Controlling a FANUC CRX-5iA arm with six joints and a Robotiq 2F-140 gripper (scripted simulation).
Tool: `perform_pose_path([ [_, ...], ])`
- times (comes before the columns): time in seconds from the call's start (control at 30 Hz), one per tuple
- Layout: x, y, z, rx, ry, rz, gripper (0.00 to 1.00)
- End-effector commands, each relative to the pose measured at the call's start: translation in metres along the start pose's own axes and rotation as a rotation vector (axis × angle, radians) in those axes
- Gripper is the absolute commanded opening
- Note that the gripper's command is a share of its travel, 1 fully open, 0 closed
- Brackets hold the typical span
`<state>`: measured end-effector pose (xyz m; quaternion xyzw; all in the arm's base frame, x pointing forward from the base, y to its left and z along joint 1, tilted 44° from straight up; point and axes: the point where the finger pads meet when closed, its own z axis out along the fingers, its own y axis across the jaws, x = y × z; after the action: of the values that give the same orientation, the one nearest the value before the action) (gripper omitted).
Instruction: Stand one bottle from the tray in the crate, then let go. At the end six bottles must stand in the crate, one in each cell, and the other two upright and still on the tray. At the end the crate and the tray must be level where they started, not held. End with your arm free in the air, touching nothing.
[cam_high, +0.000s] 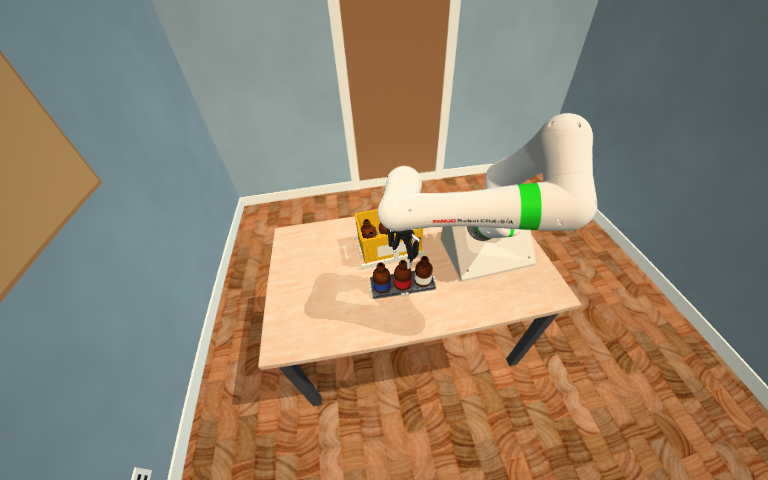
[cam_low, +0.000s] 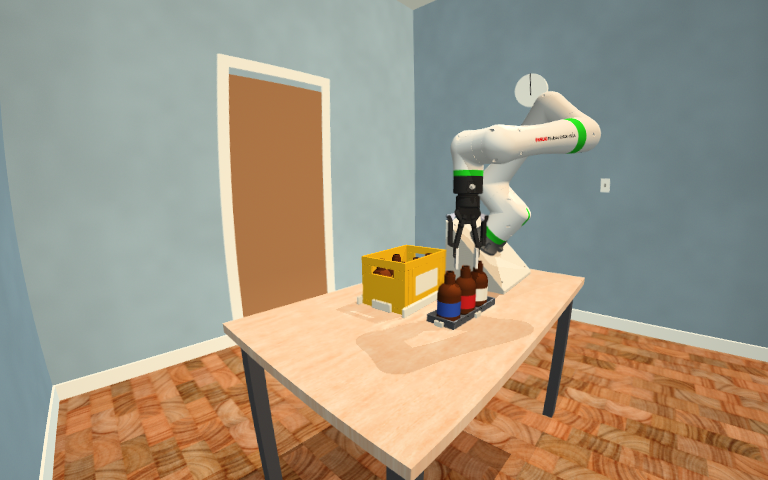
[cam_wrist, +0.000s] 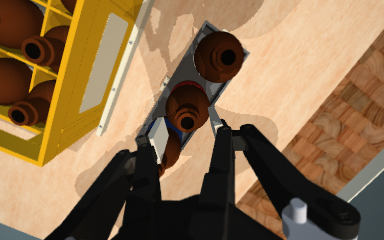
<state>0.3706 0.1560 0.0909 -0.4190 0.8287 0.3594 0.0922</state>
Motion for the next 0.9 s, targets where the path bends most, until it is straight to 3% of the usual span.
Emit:
perform_pose_path([
  [0.0, 0.000, 0.000, 0.005, 0.000, 0.000, 0.000, 0.38],
  [0.87, 0.000, 0.000, 0.015, 0.000, 0.000, 0.000, 0.38],
])
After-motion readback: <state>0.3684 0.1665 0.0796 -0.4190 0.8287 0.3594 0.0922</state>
